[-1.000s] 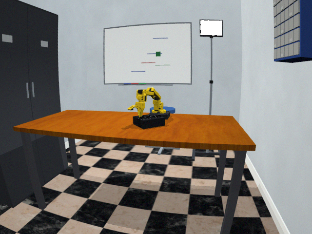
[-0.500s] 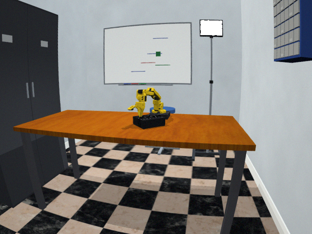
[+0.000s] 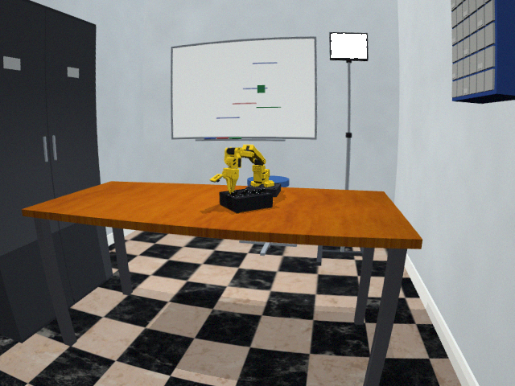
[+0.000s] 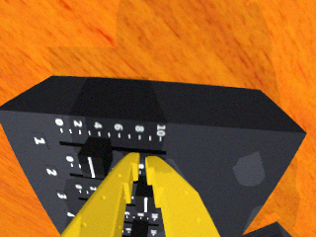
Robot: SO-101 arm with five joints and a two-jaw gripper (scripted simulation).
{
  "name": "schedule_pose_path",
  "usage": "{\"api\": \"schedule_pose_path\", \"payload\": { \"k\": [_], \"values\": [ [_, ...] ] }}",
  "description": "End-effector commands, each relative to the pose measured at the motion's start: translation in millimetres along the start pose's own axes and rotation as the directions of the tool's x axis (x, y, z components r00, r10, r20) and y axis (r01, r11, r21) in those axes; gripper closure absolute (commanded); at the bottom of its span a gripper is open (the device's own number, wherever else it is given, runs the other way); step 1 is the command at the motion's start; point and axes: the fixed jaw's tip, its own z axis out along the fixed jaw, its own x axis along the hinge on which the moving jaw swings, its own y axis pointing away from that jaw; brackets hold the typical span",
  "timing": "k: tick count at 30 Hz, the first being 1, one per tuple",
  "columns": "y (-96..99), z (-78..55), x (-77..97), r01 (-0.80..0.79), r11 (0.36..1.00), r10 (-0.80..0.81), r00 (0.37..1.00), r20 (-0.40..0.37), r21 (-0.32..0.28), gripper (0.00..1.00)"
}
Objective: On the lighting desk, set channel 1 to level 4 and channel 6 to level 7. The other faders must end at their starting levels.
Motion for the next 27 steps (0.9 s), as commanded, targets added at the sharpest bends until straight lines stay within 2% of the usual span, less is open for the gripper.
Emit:
{"api": "schedule_pose_path", "payload": {
  "k": [1, 27],
  "values": [
    [-4.5, 2.9, 1.4, -0.003, 1.0, 0.004, 1.0, -0.02, 0.013, 1.0],
    [-3.9, -12.5, 0.4, -0.003, 1.0, 0.003, 1.0, 0.005, -0.003, 1.0]
  ]
}}
